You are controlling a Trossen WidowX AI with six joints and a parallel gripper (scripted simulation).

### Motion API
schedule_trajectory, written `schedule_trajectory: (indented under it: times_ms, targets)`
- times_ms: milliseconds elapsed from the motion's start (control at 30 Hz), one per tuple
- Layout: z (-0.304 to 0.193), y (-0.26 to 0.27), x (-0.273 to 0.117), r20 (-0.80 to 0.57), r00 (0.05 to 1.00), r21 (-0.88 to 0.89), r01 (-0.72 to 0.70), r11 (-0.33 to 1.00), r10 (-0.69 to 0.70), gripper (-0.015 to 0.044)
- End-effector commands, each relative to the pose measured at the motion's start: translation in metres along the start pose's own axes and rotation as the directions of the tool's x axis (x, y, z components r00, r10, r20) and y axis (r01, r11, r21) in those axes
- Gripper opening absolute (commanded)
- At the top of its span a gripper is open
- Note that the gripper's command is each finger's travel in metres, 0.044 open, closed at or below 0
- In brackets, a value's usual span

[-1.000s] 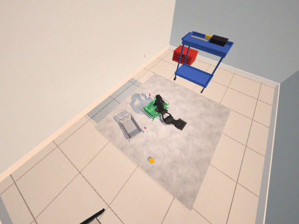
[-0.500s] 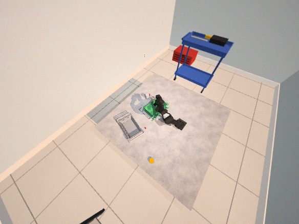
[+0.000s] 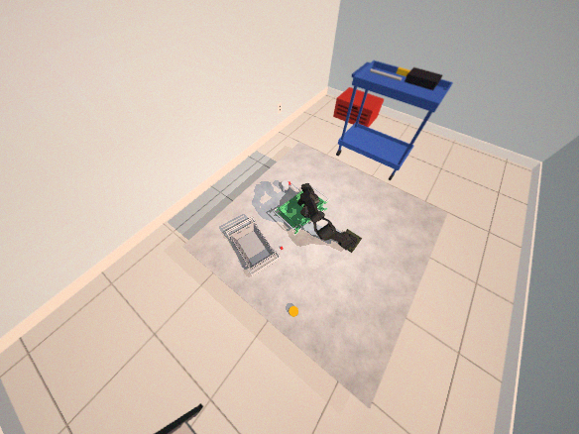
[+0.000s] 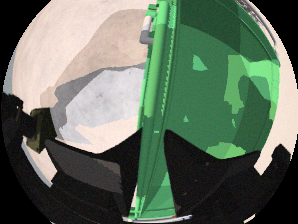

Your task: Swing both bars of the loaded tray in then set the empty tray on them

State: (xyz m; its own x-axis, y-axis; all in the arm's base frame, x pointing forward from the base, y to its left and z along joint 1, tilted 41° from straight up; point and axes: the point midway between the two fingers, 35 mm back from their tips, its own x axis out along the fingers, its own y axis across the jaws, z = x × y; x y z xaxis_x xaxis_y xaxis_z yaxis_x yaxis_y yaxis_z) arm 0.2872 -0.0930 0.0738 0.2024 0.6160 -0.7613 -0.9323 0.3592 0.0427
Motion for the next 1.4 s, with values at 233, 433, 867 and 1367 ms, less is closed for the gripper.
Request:
schedule_trajectory:
  times_ms: [233,433,867,1367]
  targets:
    - [-0.0002,0.0047,0.0032,0.0,1.0,0.014,-0.02,1.0,0.02,0.0]
    - [-0.0003,0.0067,0.0046,-0.001,1.0,0.021,-0.028,0.999,0.028,0.0]
    - [-0.0003,0.0067,0.0046,-0.001,1.0,0.021,-0.028,0.999,0.028,0.0176]
    - [-0.0003,0.0067,0.0046,-0.001,1.0,0.021,-0.028,0.999,0.028,0.0396]
